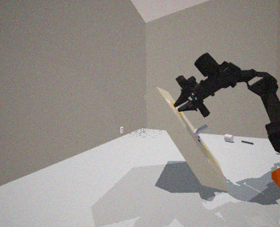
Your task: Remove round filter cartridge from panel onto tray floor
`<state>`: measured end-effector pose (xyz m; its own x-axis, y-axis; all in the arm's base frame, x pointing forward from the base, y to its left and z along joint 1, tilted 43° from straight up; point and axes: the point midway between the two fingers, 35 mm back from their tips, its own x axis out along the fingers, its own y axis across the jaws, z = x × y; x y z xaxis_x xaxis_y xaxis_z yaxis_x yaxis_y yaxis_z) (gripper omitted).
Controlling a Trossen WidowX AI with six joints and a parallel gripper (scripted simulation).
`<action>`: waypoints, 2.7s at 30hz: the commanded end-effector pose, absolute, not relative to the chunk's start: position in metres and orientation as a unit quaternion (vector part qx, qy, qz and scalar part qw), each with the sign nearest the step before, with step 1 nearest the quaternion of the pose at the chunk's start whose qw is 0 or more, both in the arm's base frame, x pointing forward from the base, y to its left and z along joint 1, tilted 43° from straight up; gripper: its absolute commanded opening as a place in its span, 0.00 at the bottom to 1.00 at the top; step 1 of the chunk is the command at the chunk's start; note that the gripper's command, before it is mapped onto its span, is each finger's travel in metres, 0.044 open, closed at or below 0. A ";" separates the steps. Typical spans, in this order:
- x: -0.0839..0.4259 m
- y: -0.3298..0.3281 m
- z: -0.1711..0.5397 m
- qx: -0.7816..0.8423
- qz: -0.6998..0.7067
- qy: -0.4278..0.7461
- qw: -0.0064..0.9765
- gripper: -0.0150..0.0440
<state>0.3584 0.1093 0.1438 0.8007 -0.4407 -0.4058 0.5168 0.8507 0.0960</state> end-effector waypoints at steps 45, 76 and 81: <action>0.366 0.103 0.137 0.259 -0.284 0.151 0.911 0.25; 0.366 0.103 0.137 0.259 -0.284 0.151 0.911 0.25; 0.347 0.118 0.148 0.254 -0.283 0.149 0.913 0.25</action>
<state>0.3558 0.1082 0.1449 0.7939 -0.4516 -0.4070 0.5963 0.7093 0.3760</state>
